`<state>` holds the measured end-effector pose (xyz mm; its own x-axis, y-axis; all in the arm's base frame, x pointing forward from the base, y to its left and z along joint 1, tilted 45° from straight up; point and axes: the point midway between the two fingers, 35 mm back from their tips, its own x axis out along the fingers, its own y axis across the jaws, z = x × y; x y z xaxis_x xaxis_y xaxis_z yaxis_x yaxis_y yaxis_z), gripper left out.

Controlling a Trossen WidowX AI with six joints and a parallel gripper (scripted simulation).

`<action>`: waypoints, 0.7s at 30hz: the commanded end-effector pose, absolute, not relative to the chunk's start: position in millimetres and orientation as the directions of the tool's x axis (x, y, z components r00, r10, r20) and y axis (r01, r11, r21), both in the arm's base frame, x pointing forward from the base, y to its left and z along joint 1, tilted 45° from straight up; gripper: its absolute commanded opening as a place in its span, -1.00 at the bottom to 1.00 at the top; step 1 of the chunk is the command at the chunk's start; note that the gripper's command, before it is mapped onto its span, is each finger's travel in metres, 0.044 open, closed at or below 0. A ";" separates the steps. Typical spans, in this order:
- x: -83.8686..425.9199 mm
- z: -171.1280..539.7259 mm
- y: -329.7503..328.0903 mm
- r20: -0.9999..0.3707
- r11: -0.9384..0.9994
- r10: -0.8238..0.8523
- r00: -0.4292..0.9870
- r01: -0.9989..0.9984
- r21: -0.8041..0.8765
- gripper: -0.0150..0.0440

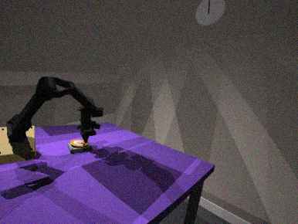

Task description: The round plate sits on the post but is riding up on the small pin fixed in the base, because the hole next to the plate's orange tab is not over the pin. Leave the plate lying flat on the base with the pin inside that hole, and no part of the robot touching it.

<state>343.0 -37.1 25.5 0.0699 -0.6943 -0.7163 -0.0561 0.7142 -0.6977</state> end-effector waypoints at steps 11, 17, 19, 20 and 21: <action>333.1 25.6 -42.8 -0.712 0.709 -0.700 0.052 -0.066 -0.702 -0.49; 330.9 25.5 -42.8 -0.712 0.709 -0.700 0.052 -0.066 -0.702 -0.49; 330.5 25.7 -42.8 -0.712 0.709 -0.700 0.052 -0.066 -0.702 -0.49; 330.3 25.7 -42.8 -0.712 0.709 -0.700 0.052 -0.066 -0.702 -0.49; 330.1 25.7 -42.8 -0.712 0.709 -0.700 0.052 -0.066 -0.702 -0.49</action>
